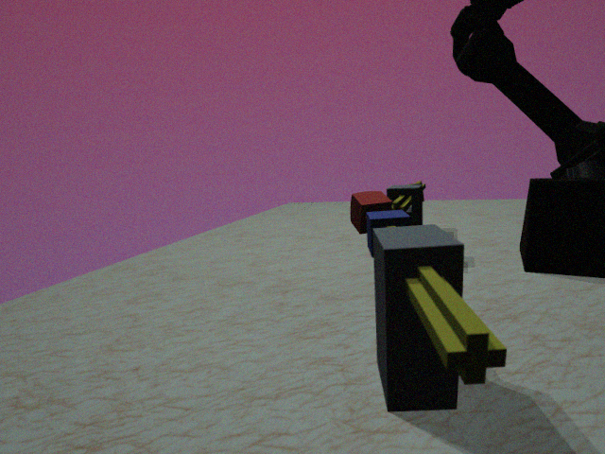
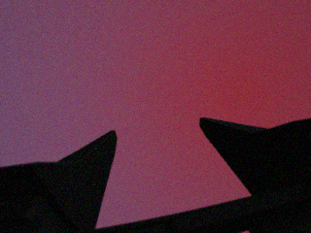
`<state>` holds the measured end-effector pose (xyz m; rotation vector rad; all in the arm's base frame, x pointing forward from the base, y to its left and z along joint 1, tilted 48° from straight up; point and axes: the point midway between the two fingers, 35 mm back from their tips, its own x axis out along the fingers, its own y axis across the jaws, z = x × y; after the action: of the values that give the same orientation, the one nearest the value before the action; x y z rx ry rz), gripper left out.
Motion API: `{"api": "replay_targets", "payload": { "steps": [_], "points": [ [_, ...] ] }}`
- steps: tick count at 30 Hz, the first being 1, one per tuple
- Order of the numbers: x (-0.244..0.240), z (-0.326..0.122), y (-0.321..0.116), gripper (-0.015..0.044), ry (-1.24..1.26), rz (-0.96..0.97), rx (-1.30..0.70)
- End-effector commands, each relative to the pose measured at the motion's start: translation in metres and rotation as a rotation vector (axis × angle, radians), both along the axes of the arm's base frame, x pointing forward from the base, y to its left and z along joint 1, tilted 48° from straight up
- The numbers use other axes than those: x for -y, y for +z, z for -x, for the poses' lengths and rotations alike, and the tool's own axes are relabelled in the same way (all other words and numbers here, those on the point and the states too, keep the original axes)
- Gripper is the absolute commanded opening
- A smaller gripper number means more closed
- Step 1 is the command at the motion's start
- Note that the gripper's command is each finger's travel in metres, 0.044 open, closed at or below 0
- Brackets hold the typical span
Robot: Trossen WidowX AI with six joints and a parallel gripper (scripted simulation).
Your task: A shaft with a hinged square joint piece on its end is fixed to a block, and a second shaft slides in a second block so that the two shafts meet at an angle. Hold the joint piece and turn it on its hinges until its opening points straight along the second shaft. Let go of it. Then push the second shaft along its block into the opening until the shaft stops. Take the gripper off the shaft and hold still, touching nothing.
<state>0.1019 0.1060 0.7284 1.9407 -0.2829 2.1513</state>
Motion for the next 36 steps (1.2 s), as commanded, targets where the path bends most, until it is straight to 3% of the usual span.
{"api": "replay_targets", "payload": {
  "steps": [1, 9, 23, 36],
  "points": [
    [0.013, 0.025, 0.003, 0.044, 0.087, -0.034, 0.053],
    [0.038, 0.054, 0.0, 0.044, 0.198, -0.112, 0.131],
    [0.123, 0.121, -0.005, 0.044, 0.574, -0.302, 0.276],
    [0.21, 0.139, -0.021, 0.044, 0.862, -0.474, 0.377]
  ]
}}
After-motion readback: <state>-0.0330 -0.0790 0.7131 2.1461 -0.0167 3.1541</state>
